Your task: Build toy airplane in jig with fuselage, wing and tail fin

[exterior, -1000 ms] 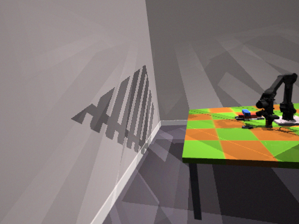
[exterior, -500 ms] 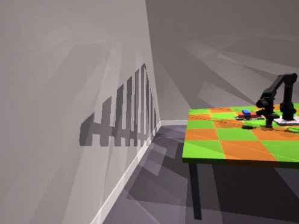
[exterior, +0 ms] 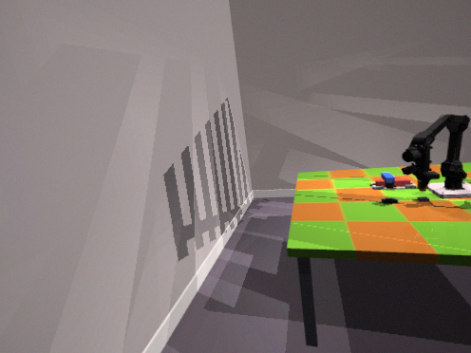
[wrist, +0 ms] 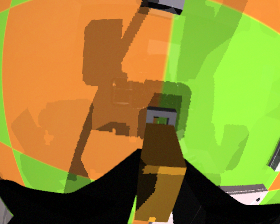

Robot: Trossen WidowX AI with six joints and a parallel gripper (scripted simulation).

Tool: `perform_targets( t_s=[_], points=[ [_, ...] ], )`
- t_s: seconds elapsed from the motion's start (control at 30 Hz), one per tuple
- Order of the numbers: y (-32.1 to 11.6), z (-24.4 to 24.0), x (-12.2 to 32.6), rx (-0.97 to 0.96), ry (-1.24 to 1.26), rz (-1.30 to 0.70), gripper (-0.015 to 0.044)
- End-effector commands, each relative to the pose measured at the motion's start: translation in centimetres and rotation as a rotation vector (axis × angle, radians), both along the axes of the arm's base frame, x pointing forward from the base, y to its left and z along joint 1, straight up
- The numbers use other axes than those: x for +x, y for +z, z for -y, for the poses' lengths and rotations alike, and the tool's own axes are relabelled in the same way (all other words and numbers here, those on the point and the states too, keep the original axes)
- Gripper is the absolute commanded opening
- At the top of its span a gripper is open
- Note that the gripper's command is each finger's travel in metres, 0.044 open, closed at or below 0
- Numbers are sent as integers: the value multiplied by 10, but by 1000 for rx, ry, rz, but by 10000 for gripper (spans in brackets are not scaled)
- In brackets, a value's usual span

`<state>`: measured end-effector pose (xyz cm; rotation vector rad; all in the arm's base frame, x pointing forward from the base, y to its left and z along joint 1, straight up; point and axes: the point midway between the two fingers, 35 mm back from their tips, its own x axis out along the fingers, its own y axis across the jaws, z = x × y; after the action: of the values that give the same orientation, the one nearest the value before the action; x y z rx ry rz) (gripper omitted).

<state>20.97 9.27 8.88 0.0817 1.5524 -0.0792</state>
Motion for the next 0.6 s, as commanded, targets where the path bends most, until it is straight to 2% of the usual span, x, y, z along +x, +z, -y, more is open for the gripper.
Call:
perform_targets(
  t_s=[0.0,0.57],
  points=[
    [12,0,1,1,-6,5,0],
    [65,3,-4,5,-9,4,0]
  ],
)
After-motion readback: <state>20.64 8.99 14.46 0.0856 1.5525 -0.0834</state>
